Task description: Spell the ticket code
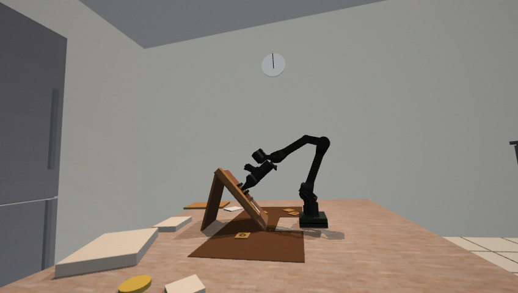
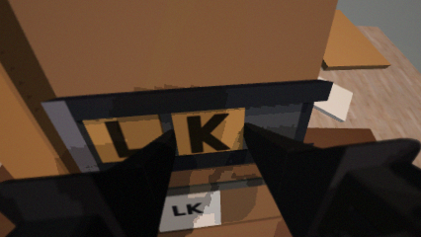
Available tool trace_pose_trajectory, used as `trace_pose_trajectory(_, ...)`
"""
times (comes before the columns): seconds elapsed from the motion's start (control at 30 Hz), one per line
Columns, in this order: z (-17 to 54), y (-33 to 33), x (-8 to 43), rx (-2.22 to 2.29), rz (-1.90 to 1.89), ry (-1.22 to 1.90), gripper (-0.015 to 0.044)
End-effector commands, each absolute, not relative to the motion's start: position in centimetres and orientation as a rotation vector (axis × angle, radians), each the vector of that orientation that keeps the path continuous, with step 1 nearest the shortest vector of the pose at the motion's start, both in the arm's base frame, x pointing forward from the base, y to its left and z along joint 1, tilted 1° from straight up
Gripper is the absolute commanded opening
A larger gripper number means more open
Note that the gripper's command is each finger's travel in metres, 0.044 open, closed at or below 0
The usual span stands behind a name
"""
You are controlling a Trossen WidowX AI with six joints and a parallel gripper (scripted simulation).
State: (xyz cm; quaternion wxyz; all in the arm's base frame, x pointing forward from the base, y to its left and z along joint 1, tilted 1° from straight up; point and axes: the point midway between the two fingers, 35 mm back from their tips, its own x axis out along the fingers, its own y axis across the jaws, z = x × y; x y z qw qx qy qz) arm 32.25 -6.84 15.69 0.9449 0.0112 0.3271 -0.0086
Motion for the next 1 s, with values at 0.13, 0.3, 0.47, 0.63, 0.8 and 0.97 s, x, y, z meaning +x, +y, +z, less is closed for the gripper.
trace_pose_trajectory(0.13, 16.4, -6.8, 31.5, 0.025, -0.021, 0.665, 0.0295)
trace_pose_trajectory(0.3, 16.7, -6.8, 31.2, 0.025, -0.021, 0.666, 0.0295)
trace_pose_trajectory(0.47, 16.7, -6.9, 31.0, 0.025, -0.021, 0.666, 0.0295)
trace_pose_trajectory(0.63, 16.9, -6.9, 30.8, 0.025, -0.021, 0.666, 0.0295)
trace_pose_trajectory(0.8, 17.0, -7.0, 30.6, 0.025, -0.021, 0.666, 0.0295)
trace_pose_trajectory(0.97, 17.1, -7.0, 30.3, 0.025, -0.021, 0.666, 0.0295)
